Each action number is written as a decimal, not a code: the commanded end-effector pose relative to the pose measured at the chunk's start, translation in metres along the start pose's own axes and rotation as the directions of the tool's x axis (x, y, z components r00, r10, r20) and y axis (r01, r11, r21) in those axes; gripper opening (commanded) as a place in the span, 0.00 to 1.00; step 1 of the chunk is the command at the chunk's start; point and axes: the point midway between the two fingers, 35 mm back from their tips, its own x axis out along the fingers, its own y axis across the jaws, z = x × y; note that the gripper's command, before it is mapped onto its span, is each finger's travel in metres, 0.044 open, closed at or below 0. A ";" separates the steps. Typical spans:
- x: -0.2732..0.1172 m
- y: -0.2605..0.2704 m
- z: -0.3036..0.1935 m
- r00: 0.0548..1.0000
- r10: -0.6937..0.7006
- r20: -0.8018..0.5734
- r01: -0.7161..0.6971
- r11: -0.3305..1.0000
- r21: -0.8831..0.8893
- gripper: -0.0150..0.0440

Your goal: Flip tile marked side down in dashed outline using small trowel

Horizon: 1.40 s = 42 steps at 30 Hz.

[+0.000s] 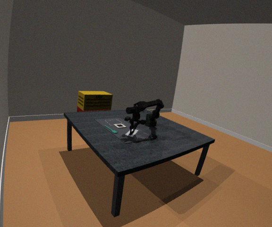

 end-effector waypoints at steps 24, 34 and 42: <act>0.000 0.000 0.000 1.000 0.000 0.001 0.000 1.000 -0.001 0.25; 0.000 0.000 0.000 1.000 0.000 0.001 0.000 1.000 -0.007 0.51; -0.003 0.004 0.007 1.000 0.001 0.002 -0.001 0.967 -0.256 0.71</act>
